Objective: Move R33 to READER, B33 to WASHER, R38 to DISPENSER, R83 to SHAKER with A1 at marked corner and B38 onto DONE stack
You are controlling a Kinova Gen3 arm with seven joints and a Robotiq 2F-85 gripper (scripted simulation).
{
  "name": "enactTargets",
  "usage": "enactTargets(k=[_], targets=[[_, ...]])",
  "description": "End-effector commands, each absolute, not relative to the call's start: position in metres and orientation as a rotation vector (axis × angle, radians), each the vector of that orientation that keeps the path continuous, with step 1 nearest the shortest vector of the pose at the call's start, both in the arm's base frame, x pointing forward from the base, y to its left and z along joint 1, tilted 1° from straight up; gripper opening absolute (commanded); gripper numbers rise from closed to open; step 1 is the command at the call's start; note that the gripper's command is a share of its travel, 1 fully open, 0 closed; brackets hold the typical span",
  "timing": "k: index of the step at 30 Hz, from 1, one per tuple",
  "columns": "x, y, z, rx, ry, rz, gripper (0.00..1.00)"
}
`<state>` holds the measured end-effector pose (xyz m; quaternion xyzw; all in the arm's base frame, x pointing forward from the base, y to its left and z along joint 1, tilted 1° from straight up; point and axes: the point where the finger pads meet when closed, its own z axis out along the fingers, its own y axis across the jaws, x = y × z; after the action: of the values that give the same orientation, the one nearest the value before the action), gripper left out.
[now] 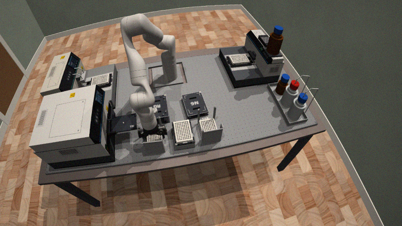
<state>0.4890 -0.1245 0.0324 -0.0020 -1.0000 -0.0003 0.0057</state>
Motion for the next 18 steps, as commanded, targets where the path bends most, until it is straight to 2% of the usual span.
enactTargets(k=[1,18], targets=[[0.4884,-0.1248,0.0334,-0.005,-3.130,0.003,1.00],[0.4878,-0.1232,0.0403,-0.001,-3.127,-0.001,1.00]])
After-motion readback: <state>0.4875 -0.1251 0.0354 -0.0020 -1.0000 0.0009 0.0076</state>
